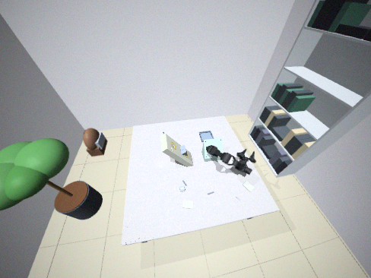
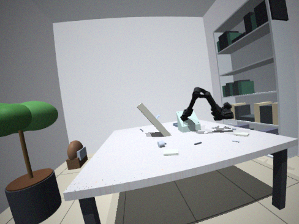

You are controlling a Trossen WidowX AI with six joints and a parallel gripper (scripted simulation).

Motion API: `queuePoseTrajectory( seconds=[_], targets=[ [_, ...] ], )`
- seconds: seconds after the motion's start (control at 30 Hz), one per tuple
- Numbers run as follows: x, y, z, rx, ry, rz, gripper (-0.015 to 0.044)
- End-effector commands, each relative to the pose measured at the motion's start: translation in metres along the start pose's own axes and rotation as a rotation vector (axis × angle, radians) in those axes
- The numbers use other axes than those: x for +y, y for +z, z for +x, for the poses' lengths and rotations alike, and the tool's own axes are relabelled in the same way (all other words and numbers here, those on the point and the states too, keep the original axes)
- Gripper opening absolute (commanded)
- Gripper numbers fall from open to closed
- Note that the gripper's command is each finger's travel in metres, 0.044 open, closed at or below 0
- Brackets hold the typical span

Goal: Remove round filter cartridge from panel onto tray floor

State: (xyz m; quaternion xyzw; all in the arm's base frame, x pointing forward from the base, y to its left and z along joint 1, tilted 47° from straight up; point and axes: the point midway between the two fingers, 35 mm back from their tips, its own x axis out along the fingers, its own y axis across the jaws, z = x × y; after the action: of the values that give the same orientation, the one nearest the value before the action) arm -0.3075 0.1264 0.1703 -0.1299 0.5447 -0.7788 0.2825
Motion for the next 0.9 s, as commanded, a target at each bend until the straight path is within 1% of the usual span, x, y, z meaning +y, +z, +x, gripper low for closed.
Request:
queuePoseTrajectory(
  seconds=[0.0,0.13,0.37,0.67,0.87],
  targets=[
    [0.000,0.000,0.000,0.002,-0.001,0.001,0.0374],
    [-0.003,-0.007,-0.012,0.044,-0.013,0.020,0.0269],
    [-0.010,-0.028,-0.057,0.200,-0.065,0.094,0.0091],
    [-0.017,-0.050,-0.167,0.538,-0.216,0.262,0.0091],
    [-0.015,-0.049,-0.215,0.675,-0.293,0.333,0.0091]
  ],
)
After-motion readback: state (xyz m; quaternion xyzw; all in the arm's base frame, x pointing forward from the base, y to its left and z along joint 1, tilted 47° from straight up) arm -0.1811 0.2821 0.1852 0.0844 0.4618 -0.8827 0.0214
